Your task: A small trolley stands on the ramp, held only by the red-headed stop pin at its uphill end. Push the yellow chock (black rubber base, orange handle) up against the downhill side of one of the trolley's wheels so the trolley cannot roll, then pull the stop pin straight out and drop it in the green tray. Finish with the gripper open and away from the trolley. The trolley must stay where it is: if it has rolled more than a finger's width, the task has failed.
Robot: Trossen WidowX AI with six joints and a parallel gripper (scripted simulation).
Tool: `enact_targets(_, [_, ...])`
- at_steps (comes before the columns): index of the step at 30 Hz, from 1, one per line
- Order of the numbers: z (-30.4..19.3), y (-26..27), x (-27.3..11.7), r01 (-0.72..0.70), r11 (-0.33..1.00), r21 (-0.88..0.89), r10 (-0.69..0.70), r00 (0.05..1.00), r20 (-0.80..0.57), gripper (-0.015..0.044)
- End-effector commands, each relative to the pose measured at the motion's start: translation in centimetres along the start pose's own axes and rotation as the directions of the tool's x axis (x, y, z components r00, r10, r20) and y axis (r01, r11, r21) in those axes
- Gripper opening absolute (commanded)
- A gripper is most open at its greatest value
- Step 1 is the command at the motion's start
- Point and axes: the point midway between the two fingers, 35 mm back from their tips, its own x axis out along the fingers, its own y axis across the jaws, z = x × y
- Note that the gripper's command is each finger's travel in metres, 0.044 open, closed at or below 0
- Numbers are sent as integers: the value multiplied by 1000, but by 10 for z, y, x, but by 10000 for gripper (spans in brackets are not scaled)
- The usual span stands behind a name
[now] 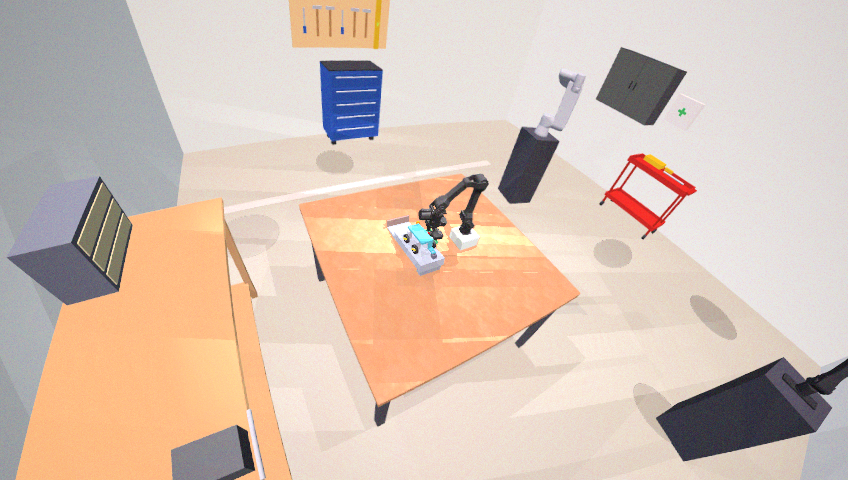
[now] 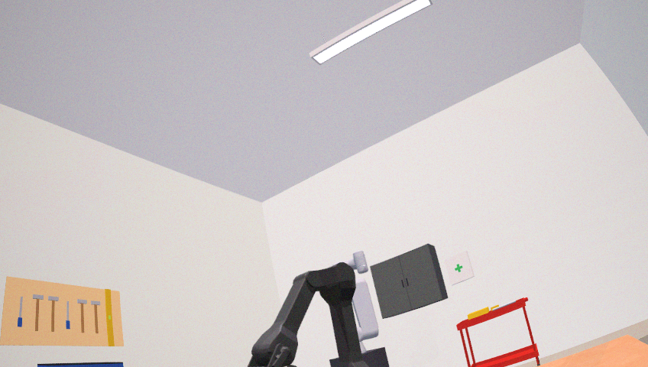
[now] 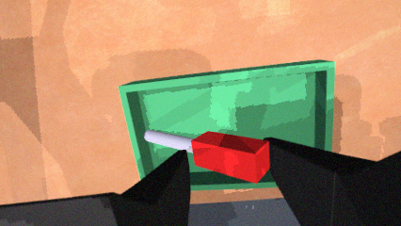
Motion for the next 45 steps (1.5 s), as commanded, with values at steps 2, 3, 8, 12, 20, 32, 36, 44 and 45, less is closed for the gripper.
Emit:
enact_targets(2, [0,-2,2,-4,1000,3,4,1000,0,190])
enact_targets(3, [0,-3,2,-4,1000,3,4,1000,0,190])
enact_targets(8, [0,-7,4,-4,1000,3,4,1000,0,190])
enact_targets(12, [0,-9,6,-4,1000,3,4,1000,0,190])
enact_targets(20, [1,-13,10,-3,1000,3,3,1000,0,190])
enact_targets(32, [0,-13,8,0,1000,1,0,1000,-1,340])
enact_targets(36, [0,-12,2,-1,1000,1,1,1000,-1,340])
enact_targets(44, [0,-8,-24,-3,1000,3,3,1000,0,440])
enact_targets(45, [0,-7,-28,-3,1000,3,3,1000,0,440])
